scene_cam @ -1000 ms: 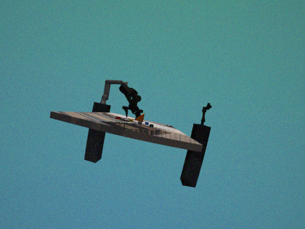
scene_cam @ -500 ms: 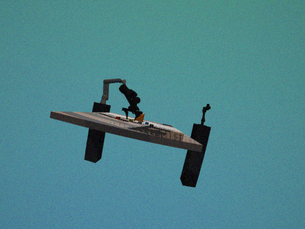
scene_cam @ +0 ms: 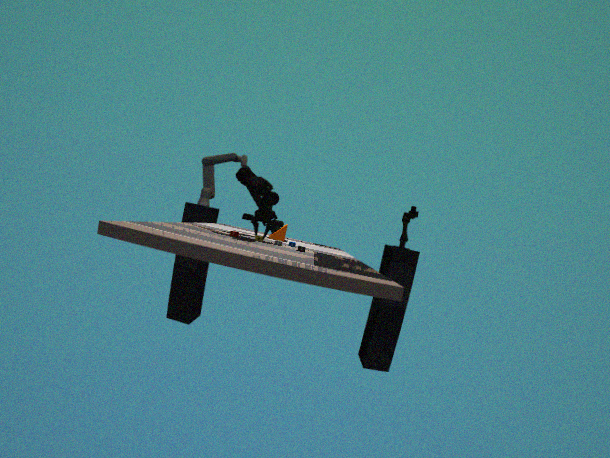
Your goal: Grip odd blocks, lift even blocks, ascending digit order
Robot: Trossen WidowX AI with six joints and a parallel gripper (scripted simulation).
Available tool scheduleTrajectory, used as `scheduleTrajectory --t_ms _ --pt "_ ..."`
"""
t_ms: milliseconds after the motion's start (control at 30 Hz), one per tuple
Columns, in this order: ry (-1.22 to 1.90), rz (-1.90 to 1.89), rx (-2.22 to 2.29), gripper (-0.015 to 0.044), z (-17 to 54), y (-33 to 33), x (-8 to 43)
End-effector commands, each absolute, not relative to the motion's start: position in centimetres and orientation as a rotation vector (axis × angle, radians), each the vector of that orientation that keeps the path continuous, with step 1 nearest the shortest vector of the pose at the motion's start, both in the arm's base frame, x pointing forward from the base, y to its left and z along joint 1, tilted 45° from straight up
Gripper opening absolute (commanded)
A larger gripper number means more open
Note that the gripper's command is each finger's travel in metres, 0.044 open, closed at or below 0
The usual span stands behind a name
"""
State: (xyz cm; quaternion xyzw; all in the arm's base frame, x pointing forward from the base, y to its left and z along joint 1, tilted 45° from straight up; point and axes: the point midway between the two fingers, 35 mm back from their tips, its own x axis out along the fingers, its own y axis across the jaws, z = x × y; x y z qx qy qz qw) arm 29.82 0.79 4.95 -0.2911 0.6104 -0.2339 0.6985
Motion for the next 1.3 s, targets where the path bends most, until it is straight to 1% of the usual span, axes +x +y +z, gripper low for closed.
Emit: scheduleTrajectory --t_ms 0,533,1267 --pt "1.361 -0.52 -0.655 0.012 4.9 0.8 29.8" --pt "1.361 -0.52 -0.655 0.012 6.0 1.8 29.6" --pt "1.361 -0.52 -0.655 0.012 5.1 0.9 29.8"
